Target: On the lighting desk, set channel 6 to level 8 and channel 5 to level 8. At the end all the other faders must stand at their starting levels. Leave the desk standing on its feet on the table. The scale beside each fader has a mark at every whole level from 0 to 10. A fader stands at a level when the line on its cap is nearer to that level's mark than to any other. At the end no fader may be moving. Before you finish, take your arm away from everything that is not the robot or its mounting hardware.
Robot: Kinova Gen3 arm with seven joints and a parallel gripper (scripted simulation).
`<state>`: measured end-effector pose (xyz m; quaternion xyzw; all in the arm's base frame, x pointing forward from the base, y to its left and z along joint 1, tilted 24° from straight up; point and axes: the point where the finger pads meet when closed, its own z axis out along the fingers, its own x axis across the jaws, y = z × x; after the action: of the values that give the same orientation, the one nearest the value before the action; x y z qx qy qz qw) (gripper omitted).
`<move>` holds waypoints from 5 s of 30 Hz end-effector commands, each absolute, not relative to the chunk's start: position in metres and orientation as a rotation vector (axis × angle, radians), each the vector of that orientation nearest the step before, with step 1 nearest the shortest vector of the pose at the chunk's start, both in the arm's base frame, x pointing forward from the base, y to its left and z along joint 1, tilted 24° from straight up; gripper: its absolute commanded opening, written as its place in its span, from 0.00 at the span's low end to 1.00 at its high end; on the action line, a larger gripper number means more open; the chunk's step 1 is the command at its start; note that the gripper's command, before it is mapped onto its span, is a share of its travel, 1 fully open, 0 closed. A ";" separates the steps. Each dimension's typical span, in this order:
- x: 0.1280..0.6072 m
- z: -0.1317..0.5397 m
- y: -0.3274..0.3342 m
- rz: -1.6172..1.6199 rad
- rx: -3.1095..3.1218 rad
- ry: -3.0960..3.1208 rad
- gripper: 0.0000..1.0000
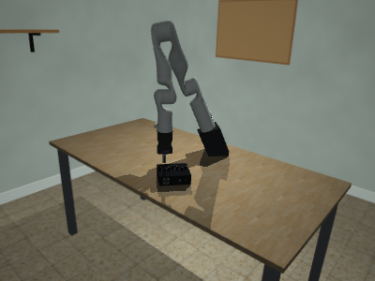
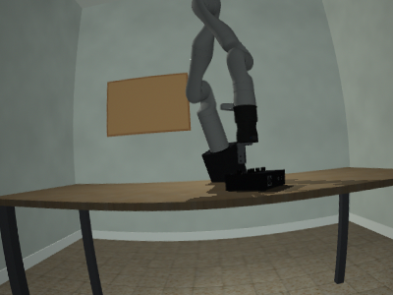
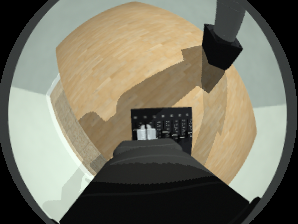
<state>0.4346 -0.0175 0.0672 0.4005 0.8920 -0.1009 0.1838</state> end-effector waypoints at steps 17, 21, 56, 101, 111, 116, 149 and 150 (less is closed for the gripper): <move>0.432 0.080 -0.009 -0.270 1.133 2.514 0.00; 0.432 0.080 -0.009 -0.269 1.135 2.513 0.00; 0.408 0.063 -0.002 -0.170 1.824 2.086 0.00; 0.441 0.058 0.023 0.354 2.798 -0.430 0.00; 0.455 0.066 0.021 0.450 2.742 -0.814 0.00; 0.461 0.070 0.019 0.494 2.703 -0.982 0.00; 0.468 0.076 0.017 0.548 2.643 -1.191 0.00; 0.468 0.076 0.017 0.548 2.643 -1.191 0.00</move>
<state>0.4697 0.0159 0.0762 0.8944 -0.3951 0.1860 0.0970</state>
